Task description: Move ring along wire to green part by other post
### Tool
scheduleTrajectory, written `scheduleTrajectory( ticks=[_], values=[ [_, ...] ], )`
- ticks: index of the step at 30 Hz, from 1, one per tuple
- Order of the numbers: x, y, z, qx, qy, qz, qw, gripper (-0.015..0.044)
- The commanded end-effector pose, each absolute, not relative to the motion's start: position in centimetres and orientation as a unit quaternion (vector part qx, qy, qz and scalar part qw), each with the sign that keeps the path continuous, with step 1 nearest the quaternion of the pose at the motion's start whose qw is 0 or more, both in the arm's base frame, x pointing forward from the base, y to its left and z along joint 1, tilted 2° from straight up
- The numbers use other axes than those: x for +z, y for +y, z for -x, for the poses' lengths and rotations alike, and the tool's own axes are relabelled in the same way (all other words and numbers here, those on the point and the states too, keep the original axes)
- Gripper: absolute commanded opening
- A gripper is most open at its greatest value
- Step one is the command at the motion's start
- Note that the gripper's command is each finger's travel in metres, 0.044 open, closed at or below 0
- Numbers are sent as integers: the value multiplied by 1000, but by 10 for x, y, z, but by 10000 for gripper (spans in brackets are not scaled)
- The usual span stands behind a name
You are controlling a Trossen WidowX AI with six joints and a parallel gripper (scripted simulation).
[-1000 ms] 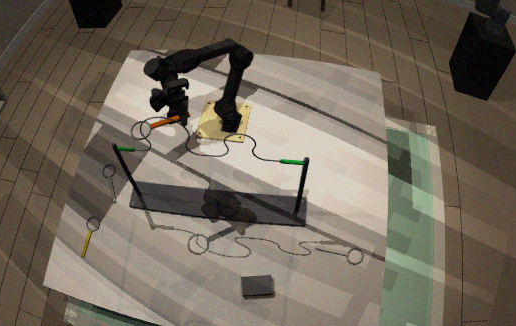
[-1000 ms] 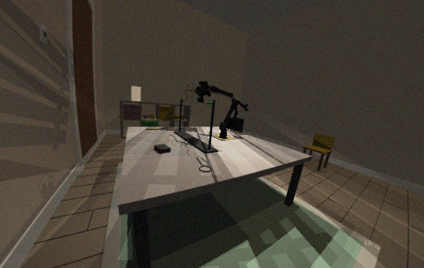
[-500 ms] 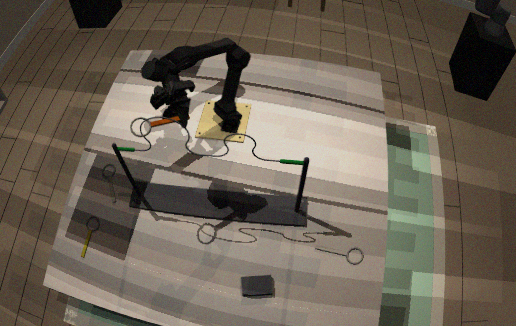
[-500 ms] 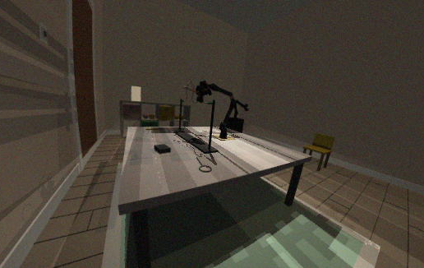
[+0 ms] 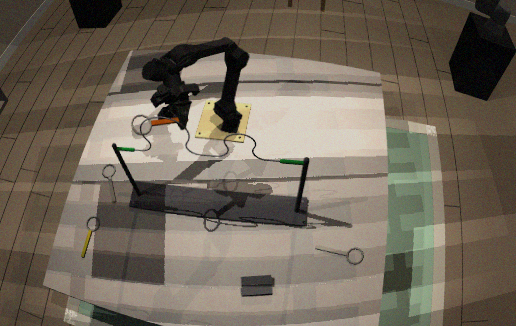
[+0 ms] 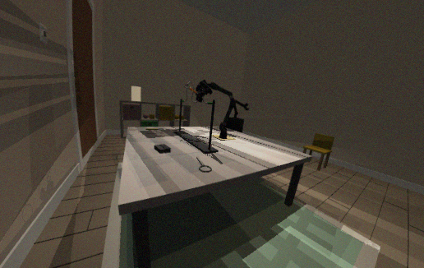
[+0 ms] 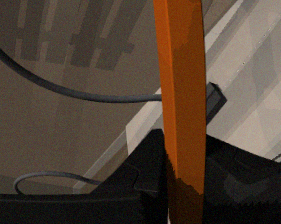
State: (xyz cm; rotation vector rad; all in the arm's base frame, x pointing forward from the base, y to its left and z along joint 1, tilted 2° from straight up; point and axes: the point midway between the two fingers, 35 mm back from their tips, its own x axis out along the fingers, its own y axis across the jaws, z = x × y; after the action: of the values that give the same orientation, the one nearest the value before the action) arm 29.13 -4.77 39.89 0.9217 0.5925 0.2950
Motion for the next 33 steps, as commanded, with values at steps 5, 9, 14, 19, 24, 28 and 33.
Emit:
scheduleTrajectory(
  ticks=[5, 9, 14, 19, 24, 28, 33],
  values=[
    [398, -50, -292, 126, 283, -385, 870, -150],
    [396, -51, -292, 119, 284, -360, 881, -150],
    [394, -52, -292, 109, 285, -331, 893, -150],
    [393, -54, -292, 99, 285, -300, 905, -150],
    [391, -56, -292, 89, 285, -268, 916, -150],
    [390, -58, -293, 81, 285, -242, 924, -150],
    [389, -60, -293, 70, 284, -210, 933, -150]
  ],
)
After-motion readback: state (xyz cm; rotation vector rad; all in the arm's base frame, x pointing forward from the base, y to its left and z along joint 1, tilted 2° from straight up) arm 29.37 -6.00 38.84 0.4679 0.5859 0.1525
